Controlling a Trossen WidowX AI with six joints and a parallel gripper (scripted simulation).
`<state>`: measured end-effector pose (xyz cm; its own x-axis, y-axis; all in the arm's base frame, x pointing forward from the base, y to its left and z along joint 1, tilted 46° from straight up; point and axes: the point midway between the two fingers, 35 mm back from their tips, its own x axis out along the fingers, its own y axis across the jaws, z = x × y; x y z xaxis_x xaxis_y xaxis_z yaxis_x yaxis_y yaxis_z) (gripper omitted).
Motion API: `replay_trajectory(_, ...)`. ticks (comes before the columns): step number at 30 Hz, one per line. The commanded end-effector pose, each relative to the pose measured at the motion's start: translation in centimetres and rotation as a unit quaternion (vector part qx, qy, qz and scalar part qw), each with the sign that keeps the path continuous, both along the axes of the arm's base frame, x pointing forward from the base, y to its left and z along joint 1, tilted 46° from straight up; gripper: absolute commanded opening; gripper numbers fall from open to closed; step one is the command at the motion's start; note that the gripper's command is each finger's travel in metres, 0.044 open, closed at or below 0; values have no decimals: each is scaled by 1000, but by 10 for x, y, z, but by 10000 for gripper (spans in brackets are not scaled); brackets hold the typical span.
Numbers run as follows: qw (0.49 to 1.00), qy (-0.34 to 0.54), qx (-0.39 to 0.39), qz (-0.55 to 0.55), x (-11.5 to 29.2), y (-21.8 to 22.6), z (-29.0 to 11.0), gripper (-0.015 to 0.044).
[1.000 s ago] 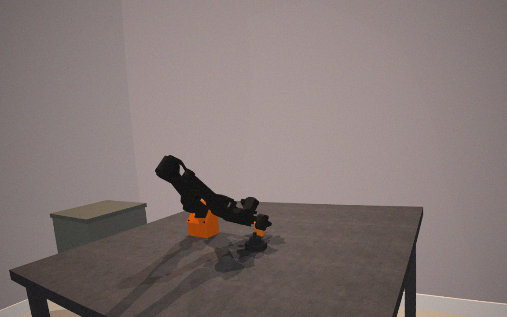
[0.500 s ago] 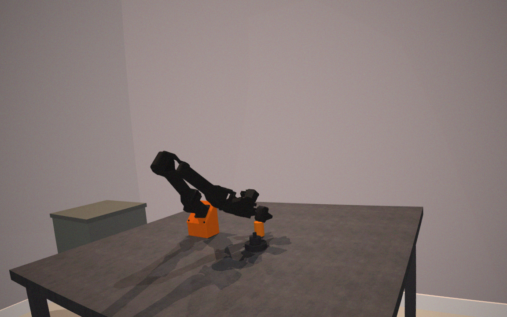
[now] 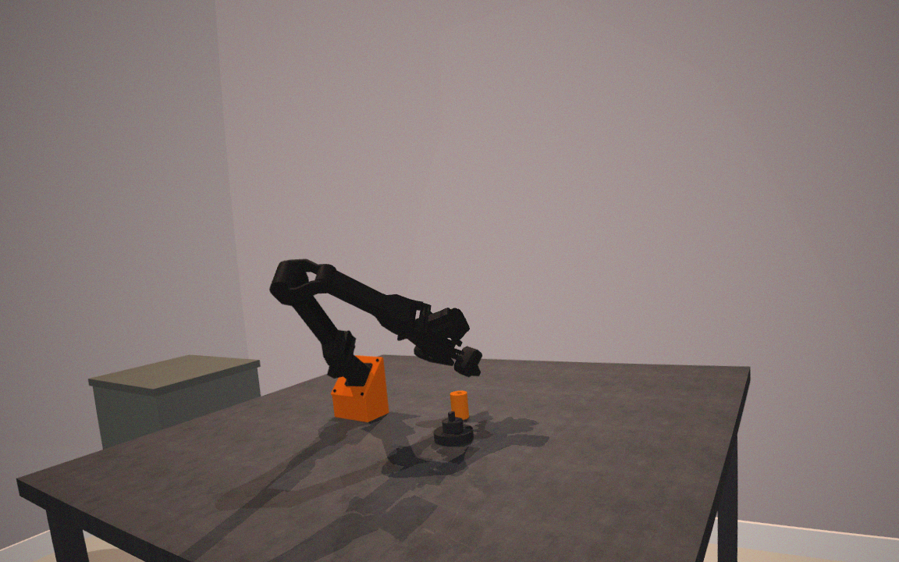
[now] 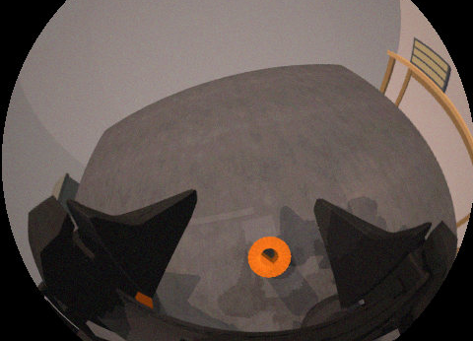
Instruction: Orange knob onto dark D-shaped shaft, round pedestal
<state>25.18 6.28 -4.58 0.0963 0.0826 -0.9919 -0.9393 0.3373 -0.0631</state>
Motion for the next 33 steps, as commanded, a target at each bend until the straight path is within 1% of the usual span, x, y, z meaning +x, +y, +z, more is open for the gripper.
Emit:
replay_trajectory(1,980,82,-174,-41,-6,0,1,440)
replay_trajectory(3,962,93,-254,-46,-5,1,8,440)
replay_trajectory(6,924,79,-372,-39,0,6,24,440)
replay_trajectory(8,905,64,-419,-32,4,11,32,440)
replay_trajectory(27,903,59,-424,-38,5,12,33,440)
replay_trajectory(29,901,37,-421,-94,5,12,33,440)
replay_trajectory(33,874,-30,-403,-269,5,12,33,440)
